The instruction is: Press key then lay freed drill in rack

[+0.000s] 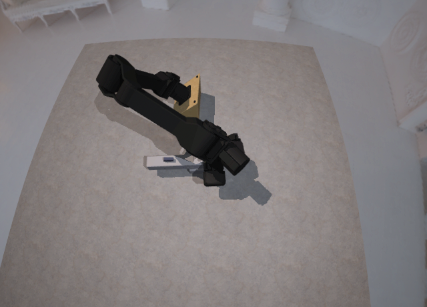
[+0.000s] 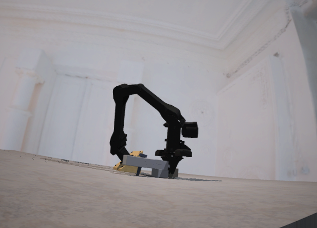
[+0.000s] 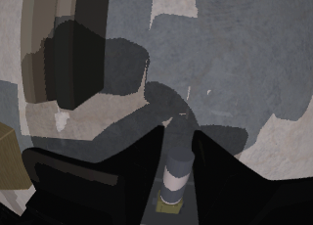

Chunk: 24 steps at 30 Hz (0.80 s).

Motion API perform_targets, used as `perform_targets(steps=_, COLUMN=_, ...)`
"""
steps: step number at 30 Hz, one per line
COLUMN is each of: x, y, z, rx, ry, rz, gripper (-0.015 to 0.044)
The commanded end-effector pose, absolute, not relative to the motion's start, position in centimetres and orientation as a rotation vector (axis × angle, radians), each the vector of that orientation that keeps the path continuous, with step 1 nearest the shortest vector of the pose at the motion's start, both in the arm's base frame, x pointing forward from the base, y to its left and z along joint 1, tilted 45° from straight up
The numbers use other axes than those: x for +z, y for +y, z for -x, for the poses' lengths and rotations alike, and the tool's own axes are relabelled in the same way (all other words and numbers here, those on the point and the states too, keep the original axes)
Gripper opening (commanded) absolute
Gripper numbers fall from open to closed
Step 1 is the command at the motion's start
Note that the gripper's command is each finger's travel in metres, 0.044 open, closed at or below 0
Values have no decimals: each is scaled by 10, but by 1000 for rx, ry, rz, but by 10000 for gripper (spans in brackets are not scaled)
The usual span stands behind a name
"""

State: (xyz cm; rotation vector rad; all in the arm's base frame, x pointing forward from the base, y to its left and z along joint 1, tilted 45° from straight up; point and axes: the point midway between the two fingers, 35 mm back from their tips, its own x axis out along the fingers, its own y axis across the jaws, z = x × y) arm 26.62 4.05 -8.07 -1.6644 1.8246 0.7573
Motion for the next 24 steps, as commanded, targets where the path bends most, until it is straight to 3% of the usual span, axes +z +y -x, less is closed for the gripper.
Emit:
perform_targets(steps=1, x=-81, y=41, z=-266, rx=757, ry=1825, rz=1663, gripper=13)
perform_targets(steps=24, x=-93, y=54, z=-267, rx=759, ry=1826, rz=1673, gripper=0)
